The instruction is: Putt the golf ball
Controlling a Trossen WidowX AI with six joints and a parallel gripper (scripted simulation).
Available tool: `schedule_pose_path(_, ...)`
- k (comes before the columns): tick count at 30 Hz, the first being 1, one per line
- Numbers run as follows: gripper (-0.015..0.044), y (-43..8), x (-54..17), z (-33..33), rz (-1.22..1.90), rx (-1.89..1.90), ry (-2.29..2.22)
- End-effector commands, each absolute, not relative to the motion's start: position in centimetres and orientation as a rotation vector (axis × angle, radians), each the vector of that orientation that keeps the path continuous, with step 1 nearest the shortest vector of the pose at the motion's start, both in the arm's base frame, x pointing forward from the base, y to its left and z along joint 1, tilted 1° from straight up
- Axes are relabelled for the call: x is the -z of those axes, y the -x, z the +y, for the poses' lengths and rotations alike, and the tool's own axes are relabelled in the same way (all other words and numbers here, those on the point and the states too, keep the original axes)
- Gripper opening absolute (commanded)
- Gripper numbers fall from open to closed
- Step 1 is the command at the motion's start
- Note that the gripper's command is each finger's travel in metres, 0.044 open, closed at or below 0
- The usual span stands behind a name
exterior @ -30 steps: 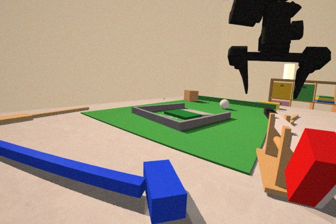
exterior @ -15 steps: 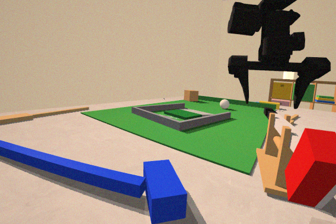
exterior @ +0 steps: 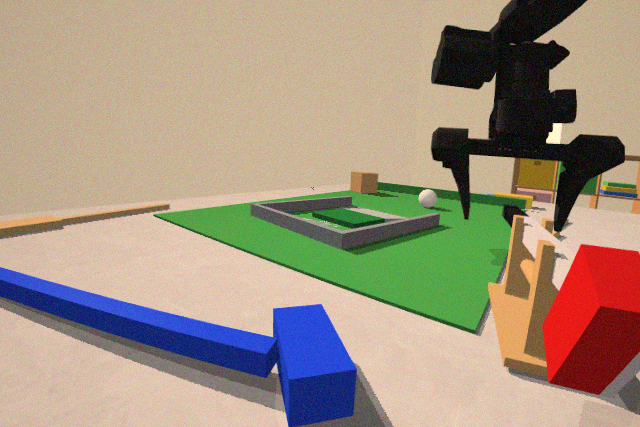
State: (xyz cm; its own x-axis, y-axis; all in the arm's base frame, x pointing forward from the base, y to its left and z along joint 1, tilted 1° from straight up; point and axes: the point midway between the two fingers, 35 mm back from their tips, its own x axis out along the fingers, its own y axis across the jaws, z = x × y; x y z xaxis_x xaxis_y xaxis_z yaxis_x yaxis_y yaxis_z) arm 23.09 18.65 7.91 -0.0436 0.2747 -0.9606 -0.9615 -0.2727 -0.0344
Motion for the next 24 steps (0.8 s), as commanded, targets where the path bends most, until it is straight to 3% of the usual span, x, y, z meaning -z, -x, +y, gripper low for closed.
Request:
schedule_pose_path(1,0.044,-22.9,-7.1,18.6,0.86,-1.54,1.184)
schedule_pose_path(14,0.044,-22.9,-5.6,18.6,0.86,-1.54,1.184)
schedule_pose_path(24,0.0177,-23.1,-6.0,18.7,0.857,-1.534,1.186)
